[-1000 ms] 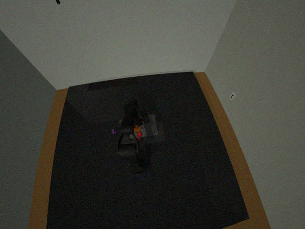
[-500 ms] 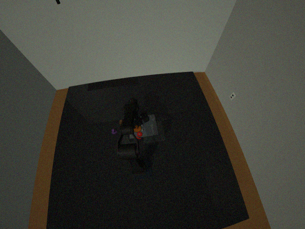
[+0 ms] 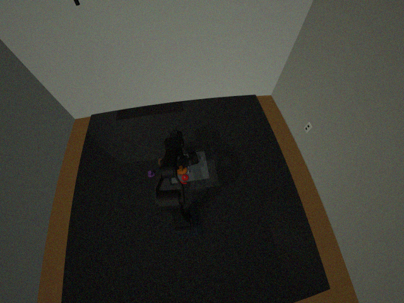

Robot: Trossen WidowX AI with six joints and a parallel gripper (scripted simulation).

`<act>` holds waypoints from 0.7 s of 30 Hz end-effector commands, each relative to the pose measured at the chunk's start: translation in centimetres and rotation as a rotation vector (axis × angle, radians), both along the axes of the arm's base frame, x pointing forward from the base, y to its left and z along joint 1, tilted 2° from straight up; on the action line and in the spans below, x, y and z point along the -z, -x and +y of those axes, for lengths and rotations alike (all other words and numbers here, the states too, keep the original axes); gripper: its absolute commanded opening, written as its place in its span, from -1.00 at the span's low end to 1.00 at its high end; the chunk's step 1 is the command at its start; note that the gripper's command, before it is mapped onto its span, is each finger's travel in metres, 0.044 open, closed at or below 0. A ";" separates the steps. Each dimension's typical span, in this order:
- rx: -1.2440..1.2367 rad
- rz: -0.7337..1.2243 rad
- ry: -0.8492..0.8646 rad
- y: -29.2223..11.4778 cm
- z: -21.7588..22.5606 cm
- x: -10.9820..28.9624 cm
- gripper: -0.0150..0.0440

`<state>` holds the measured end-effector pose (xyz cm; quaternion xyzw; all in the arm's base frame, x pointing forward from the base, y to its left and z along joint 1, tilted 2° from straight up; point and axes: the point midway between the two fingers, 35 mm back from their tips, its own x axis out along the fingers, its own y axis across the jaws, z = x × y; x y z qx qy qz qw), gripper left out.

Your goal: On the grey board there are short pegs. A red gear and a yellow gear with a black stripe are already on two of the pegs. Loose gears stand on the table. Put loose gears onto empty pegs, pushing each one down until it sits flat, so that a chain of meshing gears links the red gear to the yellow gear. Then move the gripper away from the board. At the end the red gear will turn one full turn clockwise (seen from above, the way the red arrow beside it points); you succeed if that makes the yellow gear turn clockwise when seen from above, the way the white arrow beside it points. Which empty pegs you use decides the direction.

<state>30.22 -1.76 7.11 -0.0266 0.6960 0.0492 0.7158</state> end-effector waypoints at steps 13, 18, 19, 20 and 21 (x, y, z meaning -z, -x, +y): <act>-0.059 0.000 0.001 0.1 0.0 -0.9 -0.02; -0.085 -0.001 0.002 0.2 -0.1 -3.7 -0.02; -0.091 -0.001 0.002 0.2 -0.1 -4.3 -0.02; -0.094 -0.001 0.002 0.3 -0.2 -4.7 -0.02; -0.095 -0.001 0.002 0.3 -0.2 -4.8 -0.02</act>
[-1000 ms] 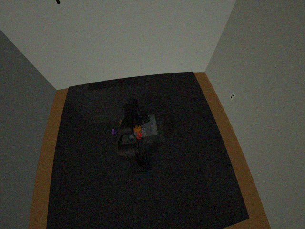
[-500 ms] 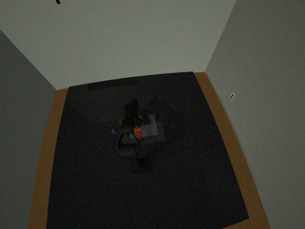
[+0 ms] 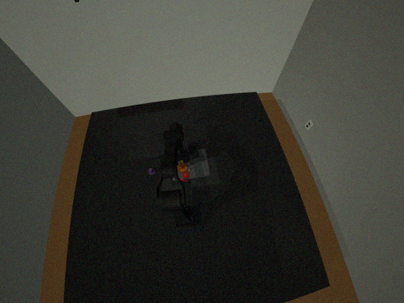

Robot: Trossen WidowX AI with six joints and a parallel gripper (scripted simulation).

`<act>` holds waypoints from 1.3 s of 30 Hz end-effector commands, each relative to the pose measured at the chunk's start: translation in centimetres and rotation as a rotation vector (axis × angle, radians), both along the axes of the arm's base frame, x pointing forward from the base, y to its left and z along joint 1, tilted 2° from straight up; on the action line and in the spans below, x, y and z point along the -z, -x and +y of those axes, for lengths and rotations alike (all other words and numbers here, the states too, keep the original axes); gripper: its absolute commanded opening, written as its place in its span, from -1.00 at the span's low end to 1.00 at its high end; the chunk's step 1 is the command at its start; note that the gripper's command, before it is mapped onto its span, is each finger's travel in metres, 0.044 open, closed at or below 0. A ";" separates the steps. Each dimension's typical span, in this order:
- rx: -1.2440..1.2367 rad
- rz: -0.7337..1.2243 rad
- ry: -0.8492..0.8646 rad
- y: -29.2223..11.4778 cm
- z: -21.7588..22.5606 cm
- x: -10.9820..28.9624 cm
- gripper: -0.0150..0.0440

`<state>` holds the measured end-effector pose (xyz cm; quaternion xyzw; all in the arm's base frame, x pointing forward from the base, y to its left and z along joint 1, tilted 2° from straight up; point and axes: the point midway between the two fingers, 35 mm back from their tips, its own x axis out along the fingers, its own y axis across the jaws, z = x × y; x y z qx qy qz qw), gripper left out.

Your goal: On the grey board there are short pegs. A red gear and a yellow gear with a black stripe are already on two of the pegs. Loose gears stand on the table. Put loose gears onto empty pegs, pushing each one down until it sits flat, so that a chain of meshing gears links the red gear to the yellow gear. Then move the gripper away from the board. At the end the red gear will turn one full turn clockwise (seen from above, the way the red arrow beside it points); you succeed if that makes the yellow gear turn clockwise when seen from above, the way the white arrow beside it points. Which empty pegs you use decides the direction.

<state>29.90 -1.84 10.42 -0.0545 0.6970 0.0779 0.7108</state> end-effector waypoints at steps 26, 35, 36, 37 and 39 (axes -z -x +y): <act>-0.006 -0.010 0.001 0.5 -0.2 -5.8 1.00; -0.006 -0.010 0.001 0.5 -0.2 -5.8 1.00; -0.006 -0.010 0.001 0.5 -0.2 -5.8 1.00; -0.006 -0.010 0.001 0.5 -0.2 -5.8 1.00; -0.006 -0.010 0.001 0.5 -0.2 -5.8 1.00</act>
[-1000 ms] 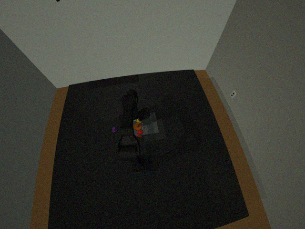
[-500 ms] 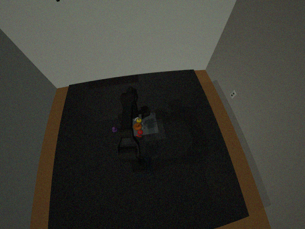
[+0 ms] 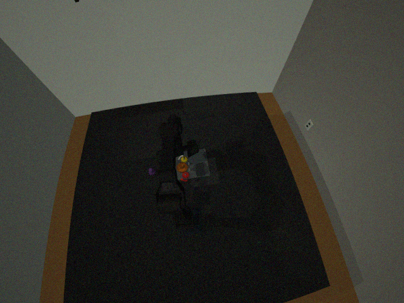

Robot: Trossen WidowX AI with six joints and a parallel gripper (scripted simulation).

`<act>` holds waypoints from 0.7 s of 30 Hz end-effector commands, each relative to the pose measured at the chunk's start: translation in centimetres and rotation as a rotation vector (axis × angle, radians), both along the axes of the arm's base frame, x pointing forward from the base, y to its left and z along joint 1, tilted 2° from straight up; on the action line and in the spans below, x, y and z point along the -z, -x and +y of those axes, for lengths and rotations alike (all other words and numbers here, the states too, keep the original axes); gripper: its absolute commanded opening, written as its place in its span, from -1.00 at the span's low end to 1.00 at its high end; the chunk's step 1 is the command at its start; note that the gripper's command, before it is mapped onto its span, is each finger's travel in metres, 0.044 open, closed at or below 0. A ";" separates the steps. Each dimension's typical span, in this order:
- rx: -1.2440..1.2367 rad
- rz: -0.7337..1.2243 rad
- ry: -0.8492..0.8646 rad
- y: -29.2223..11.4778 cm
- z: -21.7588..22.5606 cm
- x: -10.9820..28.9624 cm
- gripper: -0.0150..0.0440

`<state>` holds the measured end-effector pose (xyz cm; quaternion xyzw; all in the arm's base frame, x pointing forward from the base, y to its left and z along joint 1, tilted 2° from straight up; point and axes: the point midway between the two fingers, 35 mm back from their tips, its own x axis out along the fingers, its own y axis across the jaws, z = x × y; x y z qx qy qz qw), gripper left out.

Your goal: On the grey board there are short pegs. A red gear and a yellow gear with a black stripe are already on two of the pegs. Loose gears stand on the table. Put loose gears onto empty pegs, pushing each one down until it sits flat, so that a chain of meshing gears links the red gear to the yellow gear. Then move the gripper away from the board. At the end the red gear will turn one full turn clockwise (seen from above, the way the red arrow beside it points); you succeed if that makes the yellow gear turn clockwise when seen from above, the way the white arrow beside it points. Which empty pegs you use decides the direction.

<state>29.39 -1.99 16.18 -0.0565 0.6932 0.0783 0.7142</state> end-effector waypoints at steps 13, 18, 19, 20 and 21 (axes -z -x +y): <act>-0.003 0.000 0.000 0.0 0.0 -0.1 1.00; -0.003 0.000 0.000 0.0 0.0 -0.1 1.00; -0.002 0.000 0.000 0.0 0.1 -0.1 1.00; -0.001 0.000 -0.001 0.0 0.4 -0.1 1.00; 0.000 0.000 -0.001 -0.1 0.9 -0.2 1.00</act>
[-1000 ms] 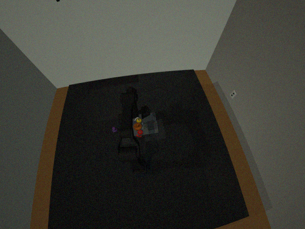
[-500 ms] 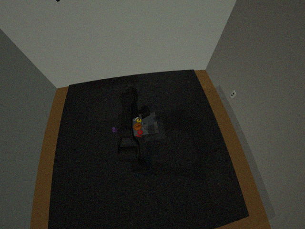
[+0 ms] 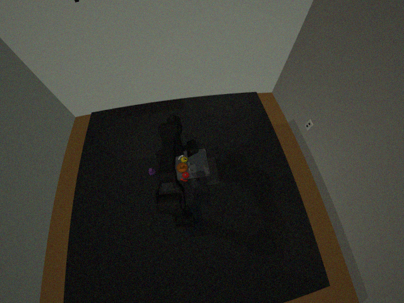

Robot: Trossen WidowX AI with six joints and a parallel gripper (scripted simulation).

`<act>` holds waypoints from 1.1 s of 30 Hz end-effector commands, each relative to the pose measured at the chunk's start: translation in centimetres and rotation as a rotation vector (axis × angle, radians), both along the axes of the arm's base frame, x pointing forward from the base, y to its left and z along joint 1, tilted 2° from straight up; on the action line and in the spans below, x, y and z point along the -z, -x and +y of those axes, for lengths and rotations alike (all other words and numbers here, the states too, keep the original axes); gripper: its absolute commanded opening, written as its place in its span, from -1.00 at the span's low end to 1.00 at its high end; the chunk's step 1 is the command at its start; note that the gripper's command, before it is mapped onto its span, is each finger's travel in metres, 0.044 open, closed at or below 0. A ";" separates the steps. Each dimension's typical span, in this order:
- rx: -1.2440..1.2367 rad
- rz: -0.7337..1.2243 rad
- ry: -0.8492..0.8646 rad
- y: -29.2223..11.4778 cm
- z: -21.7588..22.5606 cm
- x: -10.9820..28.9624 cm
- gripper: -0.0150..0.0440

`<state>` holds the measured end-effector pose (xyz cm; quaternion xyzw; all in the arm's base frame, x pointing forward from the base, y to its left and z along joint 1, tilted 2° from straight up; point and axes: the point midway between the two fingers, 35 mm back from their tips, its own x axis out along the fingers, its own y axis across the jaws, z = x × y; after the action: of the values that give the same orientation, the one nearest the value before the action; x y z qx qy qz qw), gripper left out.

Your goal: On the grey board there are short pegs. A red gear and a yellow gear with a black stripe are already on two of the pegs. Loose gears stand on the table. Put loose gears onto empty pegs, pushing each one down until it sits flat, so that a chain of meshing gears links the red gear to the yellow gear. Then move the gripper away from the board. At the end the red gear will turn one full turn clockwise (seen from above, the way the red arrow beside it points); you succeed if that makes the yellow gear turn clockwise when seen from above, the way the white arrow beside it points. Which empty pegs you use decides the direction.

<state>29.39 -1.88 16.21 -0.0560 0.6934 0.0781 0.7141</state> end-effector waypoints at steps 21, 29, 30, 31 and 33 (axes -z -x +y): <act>-0.004 0.008 -0.025 9.0 24.8 -5.0 1.00; -0.004 0.008 -0.025 9.0 24.8 -5.0 1.00; -0.004 0.008 -0.025 9.0 24.8 -5.0 1.00; -0.004 0.008 -0.025 9.0 24.8 -5.0 1.00; -0.004 0.008 -0.025 9.0 24.8 -5.0 1.00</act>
<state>20.44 22.85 21.07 -0.0489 0.6957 0.0883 0.7112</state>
